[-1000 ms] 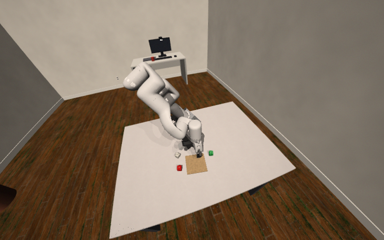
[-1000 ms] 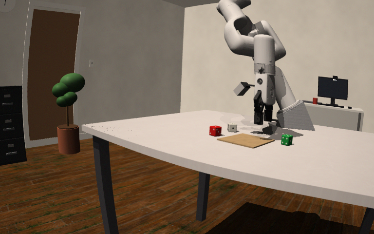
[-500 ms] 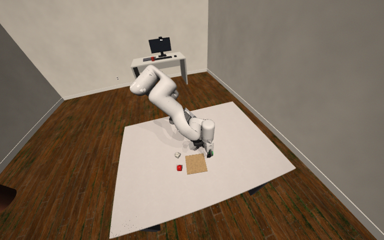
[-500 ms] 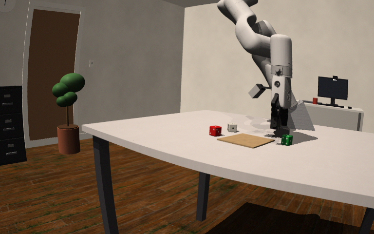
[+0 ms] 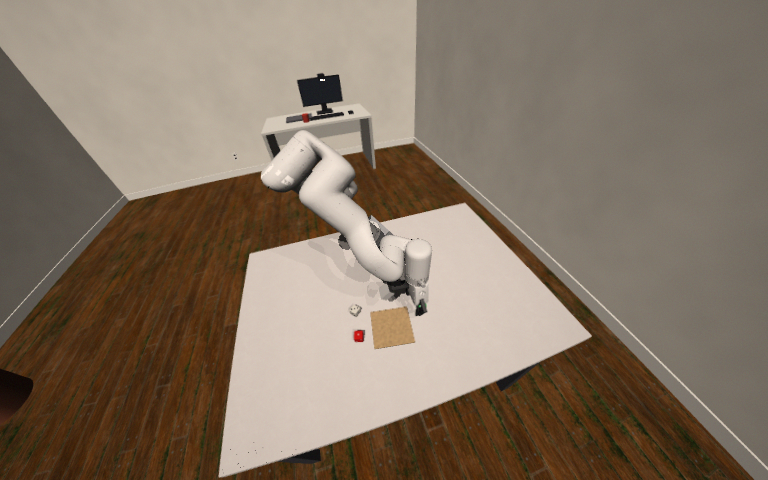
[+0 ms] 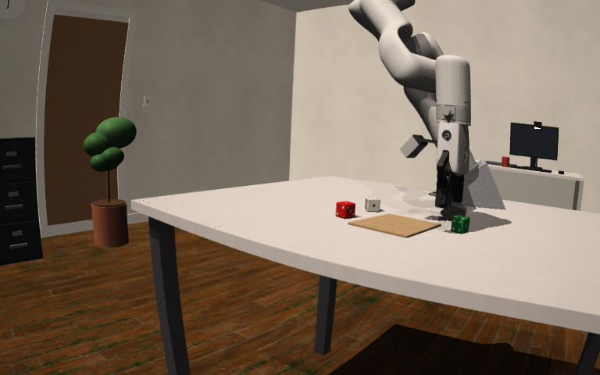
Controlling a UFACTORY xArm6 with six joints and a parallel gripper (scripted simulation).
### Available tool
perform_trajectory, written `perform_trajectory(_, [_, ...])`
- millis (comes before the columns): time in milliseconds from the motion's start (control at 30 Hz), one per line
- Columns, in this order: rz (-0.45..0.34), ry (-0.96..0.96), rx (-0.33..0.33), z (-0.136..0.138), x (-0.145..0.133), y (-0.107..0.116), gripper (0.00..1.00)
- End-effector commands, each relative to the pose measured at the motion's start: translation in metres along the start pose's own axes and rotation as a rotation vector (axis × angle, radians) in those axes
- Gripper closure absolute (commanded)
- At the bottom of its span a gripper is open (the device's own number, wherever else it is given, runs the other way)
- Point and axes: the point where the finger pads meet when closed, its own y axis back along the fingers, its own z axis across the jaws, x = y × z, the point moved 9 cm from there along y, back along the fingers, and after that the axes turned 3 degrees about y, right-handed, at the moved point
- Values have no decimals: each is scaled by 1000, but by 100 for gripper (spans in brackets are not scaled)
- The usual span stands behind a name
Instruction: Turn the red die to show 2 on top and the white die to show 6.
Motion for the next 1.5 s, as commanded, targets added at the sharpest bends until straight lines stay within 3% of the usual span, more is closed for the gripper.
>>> perform_trajectory(0, [-1, -1, 3, -1, 0, 1, 0])
perform_trajectory(933, [-1, -1, 3, -1, 0, 4, 0])
perform_trajectory(1133, [-1, -1, 3, -1, 0, 32, 0])
perform_trajectory(1200, [-1, -1, 3, -1, 0, 32, 0])
perform_trajectory(1467, [-1, -1, 3, -1, 0, 90, 0])
